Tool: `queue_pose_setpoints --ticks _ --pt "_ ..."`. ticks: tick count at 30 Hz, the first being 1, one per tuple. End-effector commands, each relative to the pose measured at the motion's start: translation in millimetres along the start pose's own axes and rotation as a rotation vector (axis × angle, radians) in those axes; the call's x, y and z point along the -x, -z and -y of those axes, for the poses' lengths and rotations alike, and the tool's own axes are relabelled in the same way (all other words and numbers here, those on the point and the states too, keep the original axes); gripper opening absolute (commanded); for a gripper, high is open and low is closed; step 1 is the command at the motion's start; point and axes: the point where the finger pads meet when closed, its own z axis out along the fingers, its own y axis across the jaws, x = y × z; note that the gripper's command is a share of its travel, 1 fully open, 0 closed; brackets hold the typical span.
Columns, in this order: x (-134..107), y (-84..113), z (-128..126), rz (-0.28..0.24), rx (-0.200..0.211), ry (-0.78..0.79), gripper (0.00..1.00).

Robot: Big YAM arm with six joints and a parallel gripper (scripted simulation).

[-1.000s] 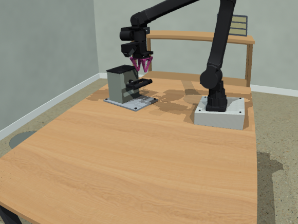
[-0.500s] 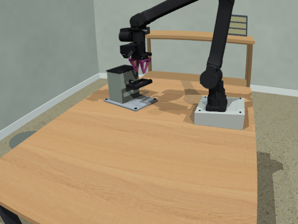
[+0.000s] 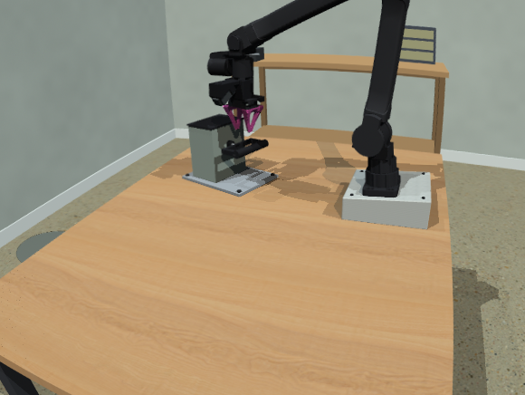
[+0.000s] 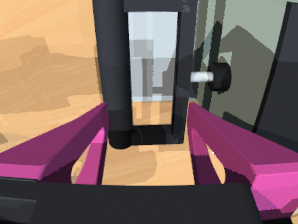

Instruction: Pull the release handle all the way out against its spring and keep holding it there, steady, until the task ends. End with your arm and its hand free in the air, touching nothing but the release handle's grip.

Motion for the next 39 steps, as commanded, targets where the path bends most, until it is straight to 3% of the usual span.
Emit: queue_pose_setpoints --ticks 1,20,39 --pt "-4 -13.9 2 -0.001 0.013 0.004 0.48" --pt "-4 -21.9 2 -0.001 0.013 0.004 0.48" --pt "-7 -34.4 -16 -0.008 0.052 0.004 0.48"
